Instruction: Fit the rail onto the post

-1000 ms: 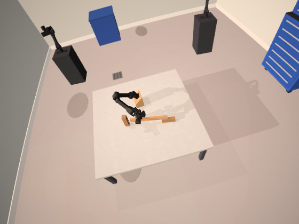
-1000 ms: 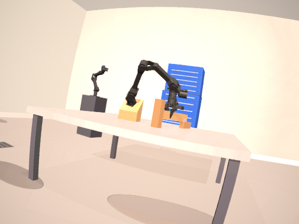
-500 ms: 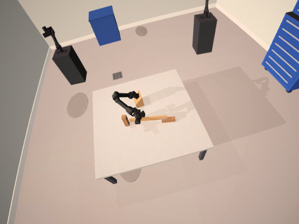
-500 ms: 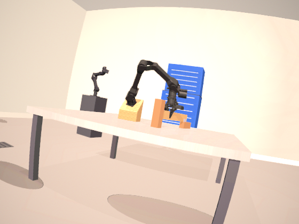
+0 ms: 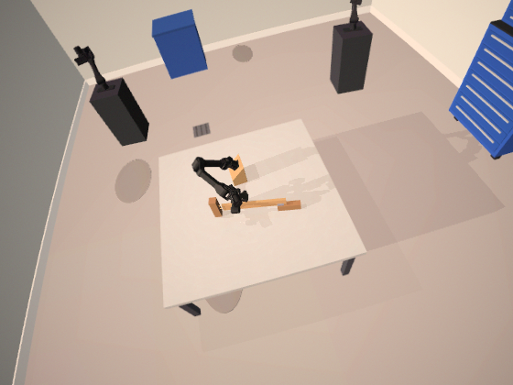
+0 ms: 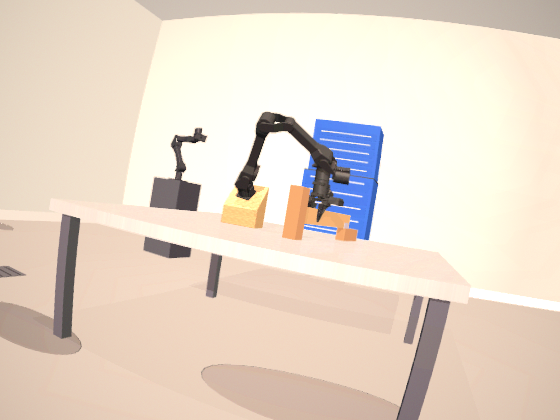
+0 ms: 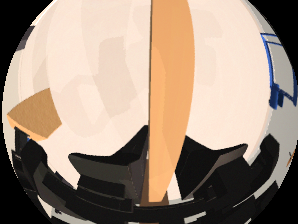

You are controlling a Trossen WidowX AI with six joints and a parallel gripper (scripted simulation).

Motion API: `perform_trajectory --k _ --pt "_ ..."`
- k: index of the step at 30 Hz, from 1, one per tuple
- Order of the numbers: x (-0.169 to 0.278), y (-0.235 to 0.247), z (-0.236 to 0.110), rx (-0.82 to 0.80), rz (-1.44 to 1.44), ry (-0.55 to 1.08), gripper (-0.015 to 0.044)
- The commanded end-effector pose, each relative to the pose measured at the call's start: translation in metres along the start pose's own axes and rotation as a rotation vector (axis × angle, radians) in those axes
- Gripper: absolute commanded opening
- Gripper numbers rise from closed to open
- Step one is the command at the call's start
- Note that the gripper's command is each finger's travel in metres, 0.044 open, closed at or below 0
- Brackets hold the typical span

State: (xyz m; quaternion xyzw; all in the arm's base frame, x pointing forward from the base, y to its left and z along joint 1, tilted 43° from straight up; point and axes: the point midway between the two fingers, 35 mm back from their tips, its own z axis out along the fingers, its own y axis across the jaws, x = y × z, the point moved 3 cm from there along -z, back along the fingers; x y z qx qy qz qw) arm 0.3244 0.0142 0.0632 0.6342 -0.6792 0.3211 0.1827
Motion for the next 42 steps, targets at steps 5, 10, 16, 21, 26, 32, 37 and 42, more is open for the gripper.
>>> perform_trajectory --k 5,10,16,21,26,32,37,42 --pt "0.004 -0.001 -0.002 0.007 -0.001 -0.002 0.0" --pt "0.005 -0.001 -0.003 0.007 -0.001 -0.002 0.0" --pt "0.007 -0.001 -0.003 0.007 -0.001 -0.002 0.0" --pt "0.008 -0.001 -0.003 0.007 -0.001 -0.002 0.0" --pt "0.01 -0.001 -0.003 0.007 -0.001 -0.002 0.0" --pt "0.012 -0.001 -0.003 0.007 -0.001 -0.002 0.0" --pt "0.013 -0.001 -0.002 0.007 -0.001 -0.001 0.0" --pt "0.015 -0.001 -0.002 0.007 -0.001 -0.001 0.0"
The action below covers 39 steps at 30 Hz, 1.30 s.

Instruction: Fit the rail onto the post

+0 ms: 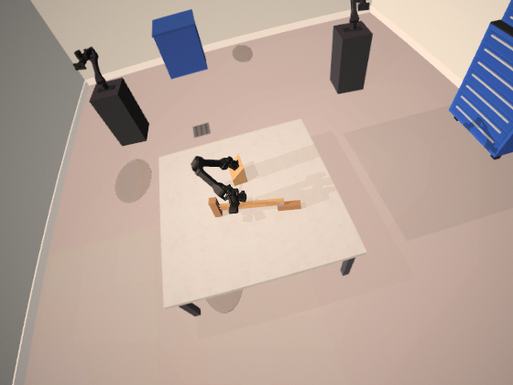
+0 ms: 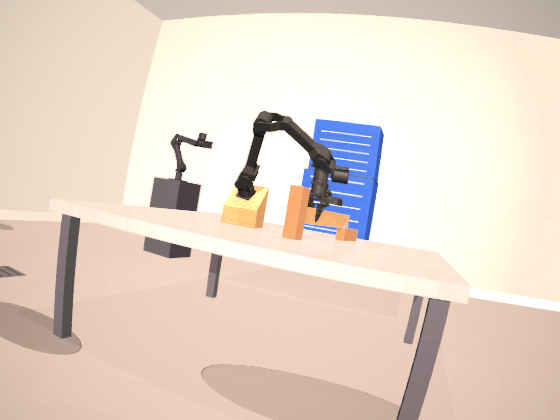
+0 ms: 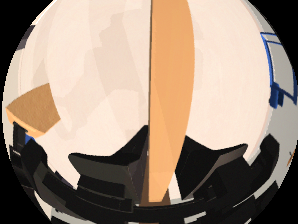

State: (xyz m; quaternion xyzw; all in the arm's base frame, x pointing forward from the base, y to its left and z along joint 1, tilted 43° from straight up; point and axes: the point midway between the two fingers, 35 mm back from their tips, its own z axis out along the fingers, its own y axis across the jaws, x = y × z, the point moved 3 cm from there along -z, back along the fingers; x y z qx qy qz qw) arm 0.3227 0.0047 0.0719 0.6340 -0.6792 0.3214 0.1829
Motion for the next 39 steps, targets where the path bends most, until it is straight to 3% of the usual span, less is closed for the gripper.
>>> perform_trajectory --k 1,31,39 --pt "0.0023 -0.0007 -0.0016 0.007 -0.001 -0.002 0.0" --pt "0.0115 -0.0007 -0.0026 0.007 -0.002 -0.002 0.0" --pt "0.0093 -0.0006 -0.0005 0.002 0.001 0.001 0.021"
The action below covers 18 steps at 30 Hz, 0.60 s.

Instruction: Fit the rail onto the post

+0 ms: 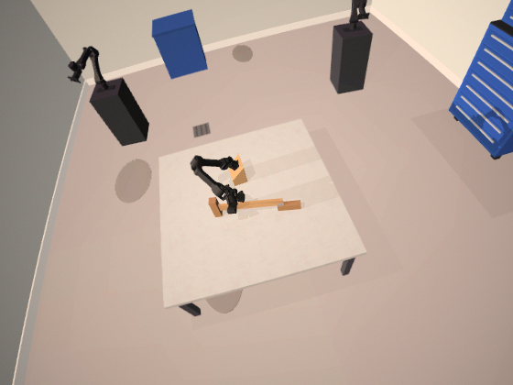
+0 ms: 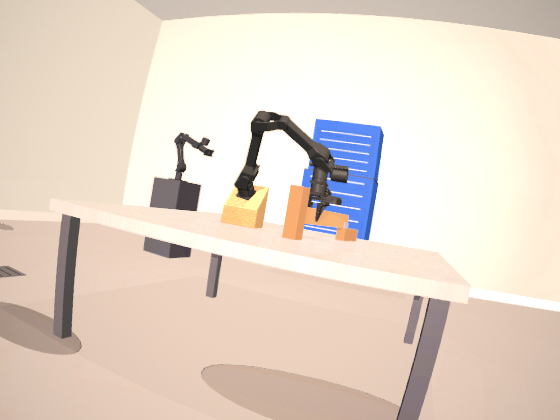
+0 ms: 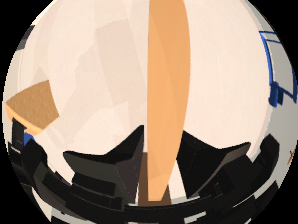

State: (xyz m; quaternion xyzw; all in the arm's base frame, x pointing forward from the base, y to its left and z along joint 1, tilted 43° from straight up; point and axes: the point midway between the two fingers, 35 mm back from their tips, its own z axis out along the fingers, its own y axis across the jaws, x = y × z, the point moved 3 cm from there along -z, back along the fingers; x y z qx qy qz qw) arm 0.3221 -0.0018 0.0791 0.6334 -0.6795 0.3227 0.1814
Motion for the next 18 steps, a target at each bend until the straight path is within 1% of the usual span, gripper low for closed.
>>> perform_trajectory --k 1,9,16,18 --pt "0.0 0.0 0.0 -0.001 -0.001 0.001 0.0236" --pt "0.0 0.0 0.0 -0.001 -0.001 0.001 0.044" --pt "-0.002 0.0 -0.001 -0.001 -0.001 0.0 0.044" --pt "-0.016 0.0 -0.014 0.001 -0.003 -0.003 0.044"
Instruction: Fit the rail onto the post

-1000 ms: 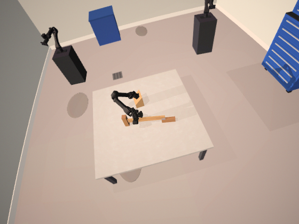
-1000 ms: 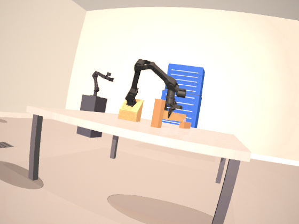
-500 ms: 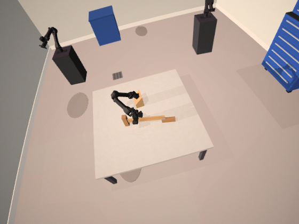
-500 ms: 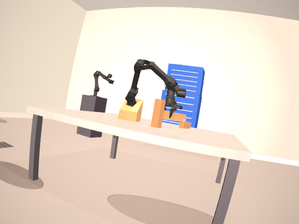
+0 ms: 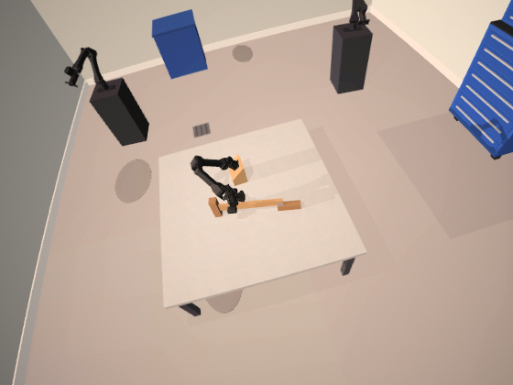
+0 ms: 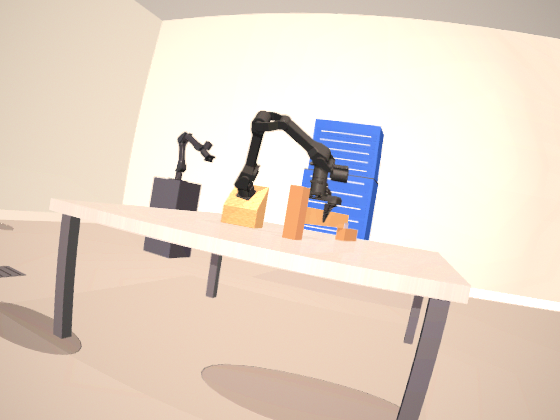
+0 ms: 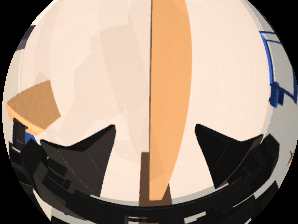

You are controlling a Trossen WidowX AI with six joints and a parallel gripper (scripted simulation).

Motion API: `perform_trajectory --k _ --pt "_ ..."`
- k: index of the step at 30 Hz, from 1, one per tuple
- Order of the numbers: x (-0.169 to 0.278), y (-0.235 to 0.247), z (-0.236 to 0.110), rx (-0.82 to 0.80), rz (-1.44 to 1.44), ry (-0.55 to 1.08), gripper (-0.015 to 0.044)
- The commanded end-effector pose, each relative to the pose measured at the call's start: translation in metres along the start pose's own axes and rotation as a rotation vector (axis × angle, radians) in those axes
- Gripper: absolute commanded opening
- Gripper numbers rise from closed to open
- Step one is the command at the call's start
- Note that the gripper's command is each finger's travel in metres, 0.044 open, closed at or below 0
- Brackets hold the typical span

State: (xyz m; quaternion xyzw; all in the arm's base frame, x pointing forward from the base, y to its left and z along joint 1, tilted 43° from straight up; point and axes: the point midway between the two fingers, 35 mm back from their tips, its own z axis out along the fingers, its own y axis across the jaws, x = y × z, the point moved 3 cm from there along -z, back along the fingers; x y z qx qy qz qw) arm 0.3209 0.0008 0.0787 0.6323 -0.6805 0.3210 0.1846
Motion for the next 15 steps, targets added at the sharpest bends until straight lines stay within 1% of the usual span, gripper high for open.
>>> perform_trajectory --k 1,3,15 --pt "-0.0218 -0.001 -0.0213 0.009 -0.004 -0.007 0.044" --pt "-0.0283 -0.0003 -0.0281 0.01 -0.004 -0.007 0.044" --pt "-0.0283 -0.0003 -0.0281 0.01 -0.004 -0.007 0.044"
